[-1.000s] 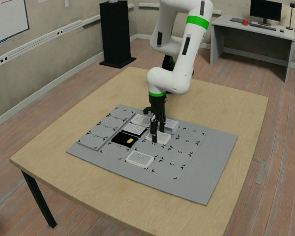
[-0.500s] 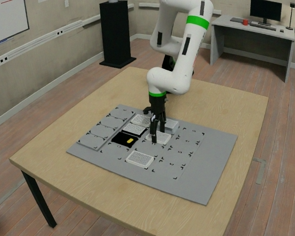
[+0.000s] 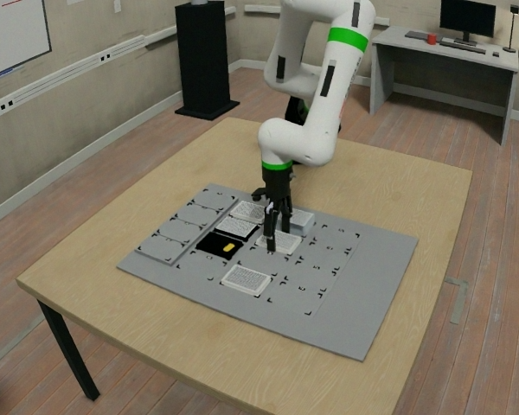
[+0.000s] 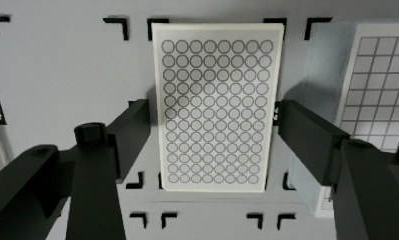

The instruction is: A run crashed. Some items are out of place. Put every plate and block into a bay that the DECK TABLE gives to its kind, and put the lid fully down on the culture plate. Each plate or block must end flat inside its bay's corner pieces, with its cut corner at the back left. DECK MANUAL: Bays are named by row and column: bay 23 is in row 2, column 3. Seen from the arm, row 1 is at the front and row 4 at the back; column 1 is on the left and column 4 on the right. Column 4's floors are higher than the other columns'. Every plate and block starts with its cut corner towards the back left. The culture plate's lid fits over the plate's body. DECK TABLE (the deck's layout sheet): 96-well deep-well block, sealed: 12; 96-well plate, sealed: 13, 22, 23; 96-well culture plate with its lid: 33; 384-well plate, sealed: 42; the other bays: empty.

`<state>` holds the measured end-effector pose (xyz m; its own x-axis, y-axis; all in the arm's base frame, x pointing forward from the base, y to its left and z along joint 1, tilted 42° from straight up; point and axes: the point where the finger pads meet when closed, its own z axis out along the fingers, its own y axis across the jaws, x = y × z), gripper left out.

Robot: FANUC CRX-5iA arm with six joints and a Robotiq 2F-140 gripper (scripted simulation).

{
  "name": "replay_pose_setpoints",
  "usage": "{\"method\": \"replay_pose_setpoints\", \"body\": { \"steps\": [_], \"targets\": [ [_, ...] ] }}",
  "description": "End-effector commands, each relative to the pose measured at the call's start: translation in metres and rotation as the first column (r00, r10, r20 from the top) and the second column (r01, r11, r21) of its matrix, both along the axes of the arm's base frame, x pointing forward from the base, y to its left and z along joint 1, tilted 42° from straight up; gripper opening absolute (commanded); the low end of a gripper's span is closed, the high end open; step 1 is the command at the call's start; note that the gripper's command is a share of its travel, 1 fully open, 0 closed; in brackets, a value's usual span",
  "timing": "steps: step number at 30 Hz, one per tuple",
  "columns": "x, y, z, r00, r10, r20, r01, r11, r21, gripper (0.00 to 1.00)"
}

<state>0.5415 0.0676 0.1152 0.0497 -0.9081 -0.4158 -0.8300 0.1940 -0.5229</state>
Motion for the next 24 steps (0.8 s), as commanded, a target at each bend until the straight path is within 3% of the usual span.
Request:
{"method": "replay_pose_setpoints", "body": {
  "steps": [1,24],
  "targets": [
    [0.0003,-0.0003,0.0006,1.000,0.000,0.001,0.000,1.000,0.000,0.70],
    [-0.0011,-0.0013,0.0026,1.000,0.000,0.001,0.000,1.000,0.000,0.70]
  ]
}}
